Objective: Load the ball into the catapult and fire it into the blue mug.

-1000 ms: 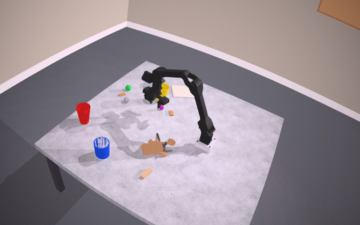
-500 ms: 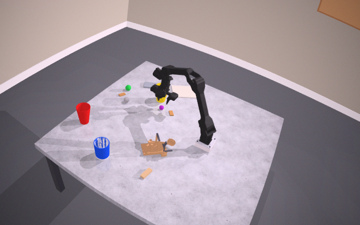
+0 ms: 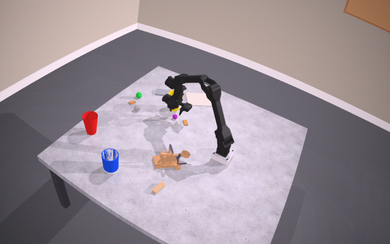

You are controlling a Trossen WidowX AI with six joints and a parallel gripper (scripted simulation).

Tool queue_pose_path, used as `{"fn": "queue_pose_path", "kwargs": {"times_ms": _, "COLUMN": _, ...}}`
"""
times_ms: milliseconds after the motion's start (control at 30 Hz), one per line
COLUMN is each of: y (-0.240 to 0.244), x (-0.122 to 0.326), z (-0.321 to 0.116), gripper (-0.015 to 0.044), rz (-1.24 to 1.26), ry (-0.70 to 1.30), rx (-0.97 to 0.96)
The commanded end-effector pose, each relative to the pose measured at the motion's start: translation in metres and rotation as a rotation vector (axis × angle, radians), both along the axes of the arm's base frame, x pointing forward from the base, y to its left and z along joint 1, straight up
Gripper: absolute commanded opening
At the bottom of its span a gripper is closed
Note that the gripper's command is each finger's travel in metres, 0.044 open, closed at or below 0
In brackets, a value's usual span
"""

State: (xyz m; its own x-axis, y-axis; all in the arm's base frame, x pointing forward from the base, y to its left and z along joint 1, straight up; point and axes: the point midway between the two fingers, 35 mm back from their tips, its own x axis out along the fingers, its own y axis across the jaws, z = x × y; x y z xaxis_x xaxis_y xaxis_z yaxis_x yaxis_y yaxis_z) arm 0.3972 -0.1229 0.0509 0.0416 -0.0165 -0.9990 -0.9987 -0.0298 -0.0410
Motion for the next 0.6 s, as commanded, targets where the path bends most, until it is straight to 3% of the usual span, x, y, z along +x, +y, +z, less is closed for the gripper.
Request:
{"fn": "queue_pose_path", "kwargs": {"times_ms": 0, "y": 0.001, "x": -0.001, "z": -0.009, "gripper": 0.0300, "rz": 0.005, "ry": 0.006, "rx": 0.005}}
{"fn": "queue_pose_path", "kwargs": {"times_ms": 533, "y": 0.001, "x": -0.001, "z": -0.032, "gripper": 0.0300, "rz": 0.005, "ry": 0.006, "rx": 0.006}}
{"fn": "queue_pose_path", "kwargs": {"times_ms": 567, "y": 0.001, "x": -0.001, "z": -0.032, "gripper": 0.0274, "rz": 0.005, "ry": 0.006, "rx": 0.006}}
